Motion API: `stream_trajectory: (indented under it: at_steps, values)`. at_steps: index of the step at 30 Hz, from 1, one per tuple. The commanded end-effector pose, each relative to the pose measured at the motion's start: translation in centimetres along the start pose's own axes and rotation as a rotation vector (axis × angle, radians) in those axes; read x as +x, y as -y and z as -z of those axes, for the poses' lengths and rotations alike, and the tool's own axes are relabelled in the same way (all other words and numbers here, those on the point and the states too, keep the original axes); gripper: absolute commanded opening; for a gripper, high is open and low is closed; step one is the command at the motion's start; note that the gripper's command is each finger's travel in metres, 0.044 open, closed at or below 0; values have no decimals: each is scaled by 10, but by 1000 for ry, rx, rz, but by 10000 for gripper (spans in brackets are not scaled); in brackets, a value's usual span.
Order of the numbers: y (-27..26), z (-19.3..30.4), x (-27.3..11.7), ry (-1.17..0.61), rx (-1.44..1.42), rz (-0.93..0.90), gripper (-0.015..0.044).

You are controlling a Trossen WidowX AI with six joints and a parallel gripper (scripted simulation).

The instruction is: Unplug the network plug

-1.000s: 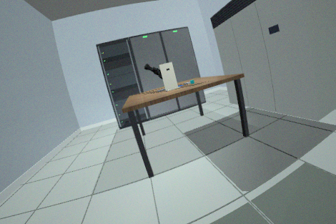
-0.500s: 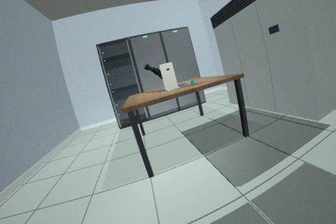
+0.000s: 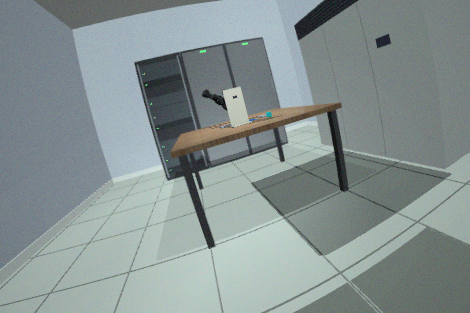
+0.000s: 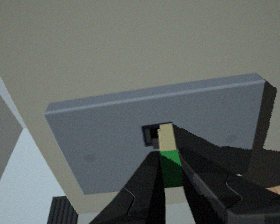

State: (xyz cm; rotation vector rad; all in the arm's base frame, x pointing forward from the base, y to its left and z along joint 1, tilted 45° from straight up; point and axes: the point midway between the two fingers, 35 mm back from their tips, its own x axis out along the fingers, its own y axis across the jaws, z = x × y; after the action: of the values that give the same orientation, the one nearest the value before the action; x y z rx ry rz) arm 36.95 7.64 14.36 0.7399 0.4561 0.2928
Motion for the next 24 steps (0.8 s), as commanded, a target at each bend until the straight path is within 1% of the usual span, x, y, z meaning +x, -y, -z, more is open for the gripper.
stream_trajectory:
  at_steps: [1, 24]
  values:
    - [1, 1, -3, 0, 3, 2, 0]
    - [1, 1, -14, 0, 3, 2, 0]
